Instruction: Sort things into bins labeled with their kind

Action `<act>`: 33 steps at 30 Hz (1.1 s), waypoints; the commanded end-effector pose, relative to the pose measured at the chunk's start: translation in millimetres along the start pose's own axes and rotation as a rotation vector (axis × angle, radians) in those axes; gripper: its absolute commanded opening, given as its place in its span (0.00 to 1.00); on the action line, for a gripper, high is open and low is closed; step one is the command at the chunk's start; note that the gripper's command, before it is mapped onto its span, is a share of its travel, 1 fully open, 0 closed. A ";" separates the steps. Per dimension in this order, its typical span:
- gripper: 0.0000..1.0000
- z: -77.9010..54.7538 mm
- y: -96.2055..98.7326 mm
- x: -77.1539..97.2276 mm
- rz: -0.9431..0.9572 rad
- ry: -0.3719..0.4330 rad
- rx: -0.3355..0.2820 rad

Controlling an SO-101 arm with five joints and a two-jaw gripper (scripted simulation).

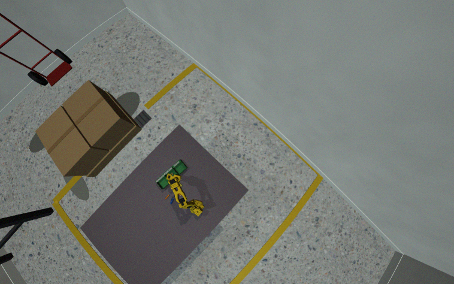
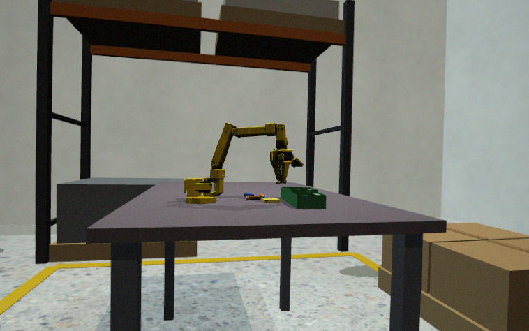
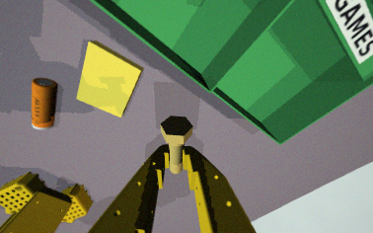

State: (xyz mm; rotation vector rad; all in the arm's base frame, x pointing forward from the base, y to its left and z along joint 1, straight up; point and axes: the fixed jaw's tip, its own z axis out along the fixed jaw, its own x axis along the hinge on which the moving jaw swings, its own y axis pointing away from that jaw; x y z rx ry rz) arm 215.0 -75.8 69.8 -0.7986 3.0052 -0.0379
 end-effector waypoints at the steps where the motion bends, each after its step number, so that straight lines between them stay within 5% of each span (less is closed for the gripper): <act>1: 0.00 -11.2 -2.4 -10.2 0.051 -0.043 0.043; 33: 0.00 -19.1 -3.5 -35.9 0.273 -0.115 0.081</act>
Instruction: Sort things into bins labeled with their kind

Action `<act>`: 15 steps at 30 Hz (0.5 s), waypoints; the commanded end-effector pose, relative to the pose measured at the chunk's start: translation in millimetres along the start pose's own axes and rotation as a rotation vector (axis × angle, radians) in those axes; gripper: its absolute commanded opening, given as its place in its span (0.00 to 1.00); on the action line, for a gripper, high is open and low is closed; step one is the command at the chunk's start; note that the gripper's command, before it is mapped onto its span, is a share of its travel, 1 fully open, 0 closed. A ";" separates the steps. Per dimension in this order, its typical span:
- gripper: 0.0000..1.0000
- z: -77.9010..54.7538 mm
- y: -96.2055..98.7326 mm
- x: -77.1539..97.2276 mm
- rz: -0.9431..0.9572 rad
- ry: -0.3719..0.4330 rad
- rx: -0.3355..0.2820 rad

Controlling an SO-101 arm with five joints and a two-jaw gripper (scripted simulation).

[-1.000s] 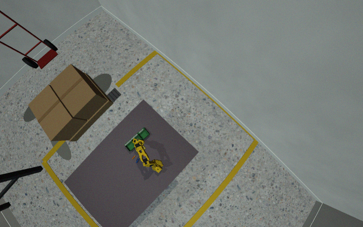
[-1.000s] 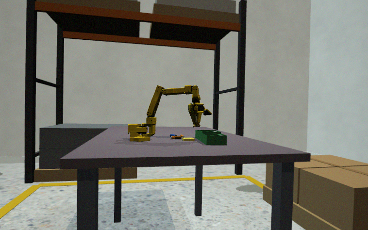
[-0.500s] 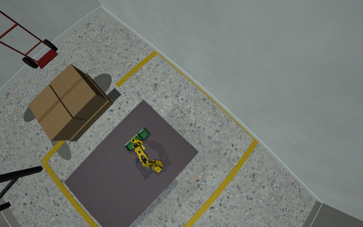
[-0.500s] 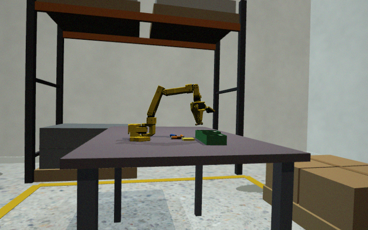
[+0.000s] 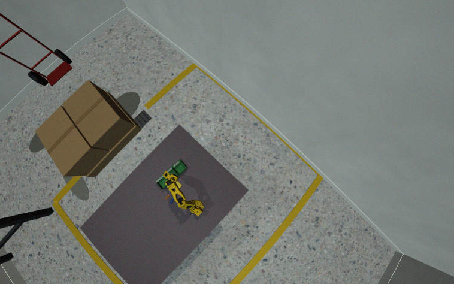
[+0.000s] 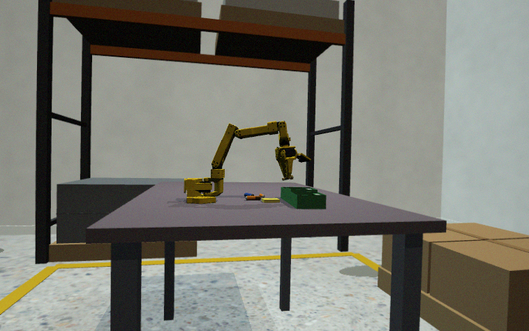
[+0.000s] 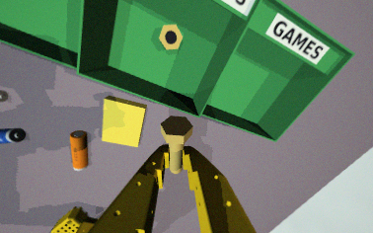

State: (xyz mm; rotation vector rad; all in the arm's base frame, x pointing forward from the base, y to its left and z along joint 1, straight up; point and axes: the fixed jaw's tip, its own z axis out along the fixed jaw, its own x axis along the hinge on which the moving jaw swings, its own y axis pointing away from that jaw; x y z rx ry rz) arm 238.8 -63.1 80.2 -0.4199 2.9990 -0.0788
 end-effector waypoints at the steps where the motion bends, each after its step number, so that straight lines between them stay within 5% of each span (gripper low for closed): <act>1: 0.00 -8.6 -0.3 -11.4 0.047 -0.054 0.026; 15: 0.00 -7.4 3.1 -26.7 0.185 -0.090 0.030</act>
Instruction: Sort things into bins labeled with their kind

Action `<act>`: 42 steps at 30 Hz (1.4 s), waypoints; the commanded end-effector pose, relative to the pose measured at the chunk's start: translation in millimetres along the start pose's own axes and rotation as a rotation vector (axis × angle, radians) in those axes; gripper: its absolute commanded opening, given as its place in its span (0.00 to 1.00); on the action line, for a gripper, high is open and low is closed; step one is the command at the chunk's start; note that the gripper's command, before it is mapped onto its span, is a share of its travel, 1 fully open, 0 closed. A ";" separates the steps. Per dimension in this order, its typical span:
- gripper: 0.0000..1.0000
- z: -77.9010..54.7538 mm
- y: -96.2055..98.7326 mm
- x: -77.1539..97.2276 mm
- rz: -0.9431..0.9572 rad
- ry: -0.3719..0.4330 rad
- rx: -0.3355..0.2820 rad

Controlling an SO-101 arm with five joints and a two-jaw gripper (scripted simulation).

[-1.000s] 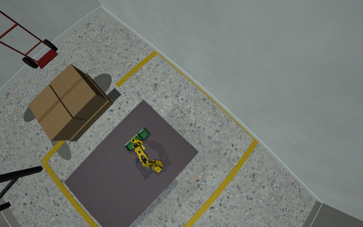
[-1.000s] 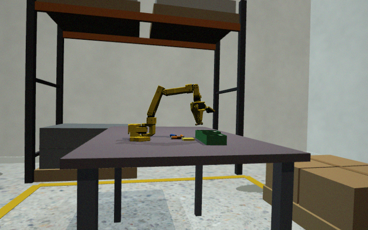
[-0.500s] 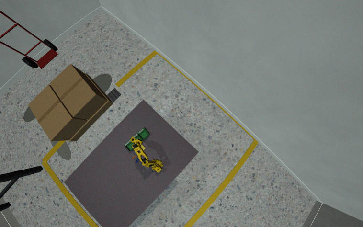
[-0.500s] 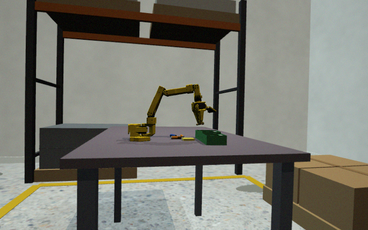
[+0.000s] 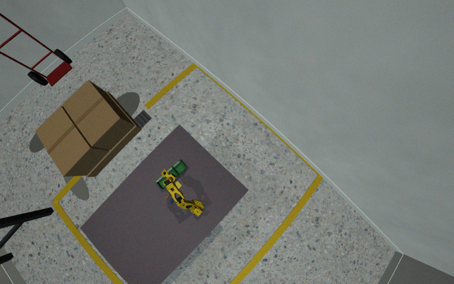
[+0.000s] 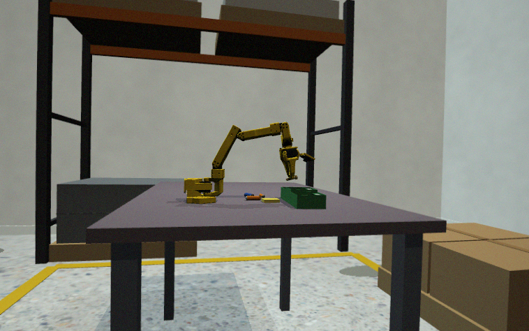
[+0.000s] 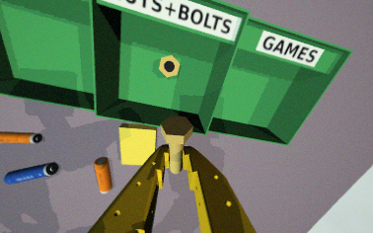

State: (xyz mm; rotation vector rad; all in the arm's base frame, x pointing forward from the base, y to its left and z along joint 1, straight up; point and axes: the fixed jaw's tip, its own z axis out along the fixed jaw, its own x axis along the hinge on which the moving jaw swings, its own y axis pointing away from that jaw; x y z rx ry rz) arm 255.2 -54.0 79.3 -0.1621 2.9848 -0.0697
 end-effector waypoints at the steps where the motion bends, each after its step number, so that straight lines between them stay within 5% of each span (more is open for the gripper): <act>1: 0.00 -9.5 0.3 -9.4 0.017 -0.058 0.016; 42: 0.00 -6.8 10.2 -36.6 0.266 -0.142 0.007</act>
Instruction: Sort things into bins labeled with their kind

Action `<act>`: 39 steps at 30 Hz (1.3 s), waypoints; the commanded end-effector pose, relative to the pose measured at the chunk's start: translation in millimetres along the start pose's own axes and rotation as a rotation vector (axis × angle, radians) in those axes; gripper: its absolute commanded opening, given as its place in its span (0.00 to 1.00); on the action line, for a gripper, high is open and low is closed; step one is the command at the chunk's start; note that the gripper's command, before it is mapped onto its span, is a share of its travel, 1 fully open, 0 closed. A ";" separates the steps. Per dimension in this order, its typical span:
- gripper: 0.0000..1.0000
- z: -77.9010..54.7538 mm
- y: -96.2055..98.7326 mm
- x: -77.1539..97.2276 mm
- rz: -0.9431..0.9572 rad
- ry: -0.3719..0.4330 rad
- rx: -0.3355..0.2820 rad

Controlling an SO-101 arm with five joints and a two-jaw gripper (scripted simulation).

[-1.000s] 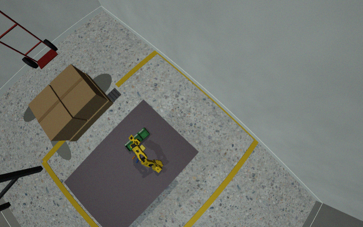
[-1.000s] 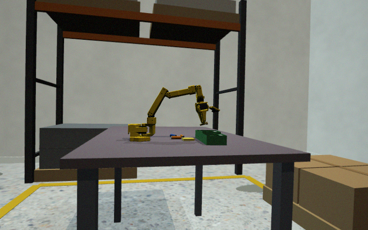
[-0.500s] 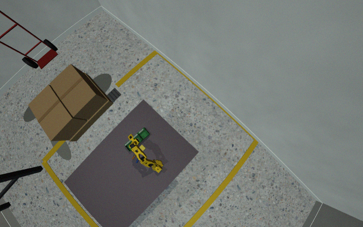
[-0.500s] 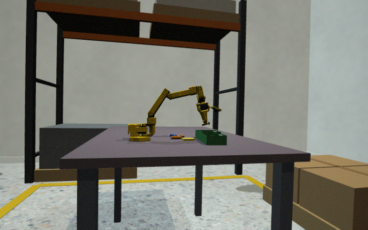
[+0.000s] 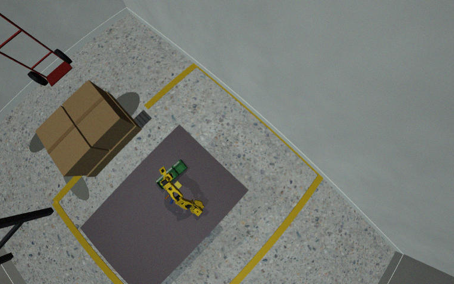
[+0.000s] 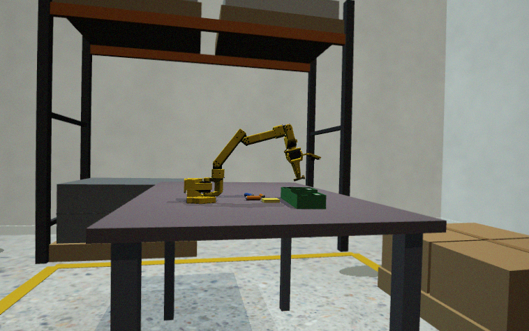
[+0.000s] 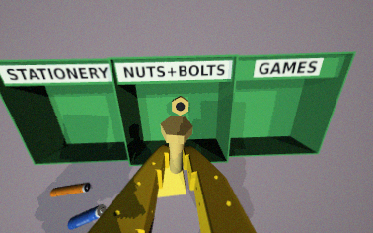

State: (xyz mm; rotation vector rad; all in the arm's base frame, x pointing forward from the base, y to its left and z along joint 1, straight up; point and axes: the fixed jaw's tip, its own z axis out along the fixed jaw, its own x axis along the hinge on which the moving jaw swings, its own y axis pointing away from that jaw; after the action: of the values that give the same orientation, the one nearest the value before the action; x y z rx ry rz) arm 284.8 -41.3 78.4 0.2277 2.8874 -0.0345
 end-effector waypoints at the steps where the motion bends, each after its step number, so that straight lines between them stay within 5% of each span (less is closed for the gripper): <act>1: 0.00 -11.2 2.4 -6.8 -0.001 -0.053 -0.003; 39: 0.00 -16.5 7.1 -9.2 -0.005 -0.074 -0.008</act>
State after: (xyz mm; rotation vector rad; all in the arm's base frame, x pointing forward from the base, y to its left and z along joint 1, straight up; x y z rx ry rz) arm 289.2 -37.2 85.0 0.2190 2.8551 -0.0327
